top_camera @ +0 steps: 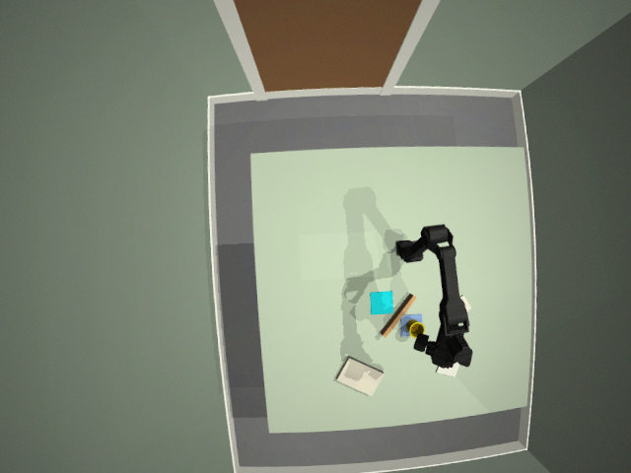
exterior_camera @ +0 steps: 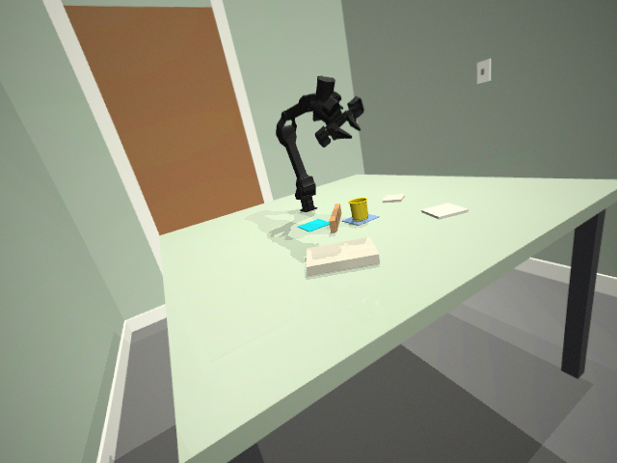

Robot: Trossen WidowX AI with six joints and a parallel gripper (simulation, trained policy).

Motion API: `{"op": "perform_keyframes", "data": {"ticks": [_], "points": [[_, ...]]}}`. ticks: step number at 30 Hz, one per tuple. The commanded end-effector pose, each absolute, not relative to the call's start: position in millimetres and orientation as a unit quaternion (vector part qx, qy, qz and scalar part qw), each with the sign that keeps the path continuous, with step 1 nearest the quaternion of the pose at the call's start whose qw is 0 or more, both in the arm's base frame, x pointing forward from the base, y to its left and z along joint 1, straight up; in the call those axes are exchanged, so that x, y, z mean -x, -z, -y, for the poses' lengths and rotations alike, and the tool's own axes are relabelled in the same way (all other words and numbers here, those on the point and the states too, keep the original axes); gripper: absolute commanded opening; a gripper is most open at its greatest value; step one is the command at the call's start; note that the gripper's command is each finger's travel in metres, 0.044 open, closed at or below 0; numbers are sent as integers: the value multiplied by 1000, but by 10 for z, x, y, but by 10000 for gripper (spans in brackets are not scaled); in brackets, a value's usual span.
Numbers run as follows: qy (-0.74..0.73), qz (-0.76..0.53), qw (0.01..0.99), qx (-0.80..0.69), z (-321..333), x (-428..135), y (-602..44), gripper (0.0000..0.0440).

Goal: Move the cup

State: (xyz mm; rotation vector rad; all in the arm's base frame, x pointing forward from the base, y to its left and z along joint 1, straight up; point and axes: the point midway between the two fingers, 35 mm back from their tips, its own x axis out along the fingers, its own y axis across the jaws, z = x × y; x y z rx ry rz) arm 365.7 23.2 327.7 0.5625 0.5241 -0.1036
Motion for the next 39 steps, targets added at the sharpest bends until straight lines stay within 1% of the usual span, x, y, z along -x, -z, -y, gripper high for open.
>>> {"op": "perform_keyframes", "data": {"ticks": [1,21,34,39], "points": [[58,-276,912,-297,-267,-3673,-3267,162],[135,-388,831,-376,-356,-3699,-3001,159],[195,-456,777,-388,-359,-3656,-2742,139],[218,-481,758,-383,-342,-3630,-2618,140]]}}
